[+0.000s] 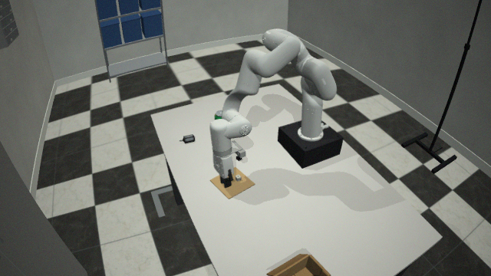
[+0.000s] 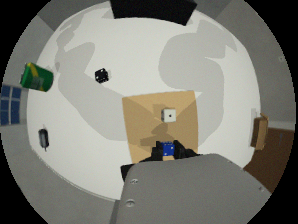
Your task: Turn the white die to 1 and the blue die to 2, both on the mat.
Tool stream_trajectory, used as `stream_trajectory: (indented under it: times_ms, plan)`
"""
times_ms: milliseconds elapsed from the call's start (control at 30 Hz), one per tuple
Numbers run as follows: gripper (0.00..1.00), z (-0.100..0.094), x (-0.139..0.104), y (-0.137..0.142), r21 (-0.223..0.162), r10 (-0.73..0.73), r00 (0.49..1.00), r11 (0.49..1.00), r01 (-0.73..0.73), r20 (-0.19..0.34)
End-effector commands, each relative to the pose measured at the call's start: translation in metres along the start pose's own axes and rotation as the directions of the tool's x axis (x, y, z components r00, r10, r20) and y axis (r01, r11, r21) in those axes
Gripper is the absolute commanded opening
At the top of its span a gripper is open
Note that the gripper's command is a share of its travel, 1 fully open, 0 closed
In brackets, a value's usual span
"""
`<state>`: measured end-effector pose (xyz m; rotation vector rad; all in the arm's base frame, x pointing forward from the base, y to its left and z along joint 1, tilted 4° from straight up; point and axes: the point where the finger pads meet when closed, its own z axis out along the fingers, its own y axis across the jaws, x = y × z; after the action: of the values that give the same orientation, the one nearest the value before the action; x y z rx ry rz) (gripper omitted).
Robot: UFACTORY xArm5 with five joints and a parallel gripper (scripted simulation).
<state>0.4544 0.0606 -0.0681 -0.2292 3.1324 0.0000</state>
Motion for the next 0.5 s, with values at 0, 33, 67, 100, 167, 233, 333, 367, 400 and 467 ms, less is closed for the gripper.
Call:
stream_trajectory:
  times_ms: [0, 33, 67, 100, 167, 233, 333, 367, 400, 467]
  plan:
    - [0.32, -0.0011, -0.0014, 0.0000, 0.000, 0.000, 1.000, 1.000, 0.000, 0.003]
    - [0.32, -0.0011, -0.0014, 0.0000, 0.000, 0.000, 1.000, 1.000, 0.000, 0.003]
    - [0.32, -0.0011, -0.0014, 0.0000, 0.000, 0.000, 1.000, 1.000, 0.000, 0.003]
    - [0.36, -0.0011, -0.0014, 0.0000, 0.000, 0.000, 1.000, 1.000, 0.000, 0.003]
    - [0.36, -0.0011, -0.0014, 0.0000, 0.000, 0.000, 1.000, 1.000, 0.000, 0.003]
    - [0.36, -0.0011, -0.0014, 0.0000, 0.000, 0.000, 1.000, 1.000, 0.000, 0.003]
    - [0.36, -0.0011, -0.0014, 0.0000, 0.000, 0.000, 1.000, 1.000, 0.000, 0.003]
    - [0.36, -0.0011, -0.0014, 0.0000, 0.000, 0.000, 1.000, 1.000, 0.000, 0.003]
    - [0.36, -0.0012, -0.0014, 0.0001, 0.000, 0.000, 1.000, 1.000, 0.000, 0.003]
    - [0.36, -0.0012, -0.0014, 0.0001, 0.000, 0.000, 1.000, 1.000, 0.000, 0.003]
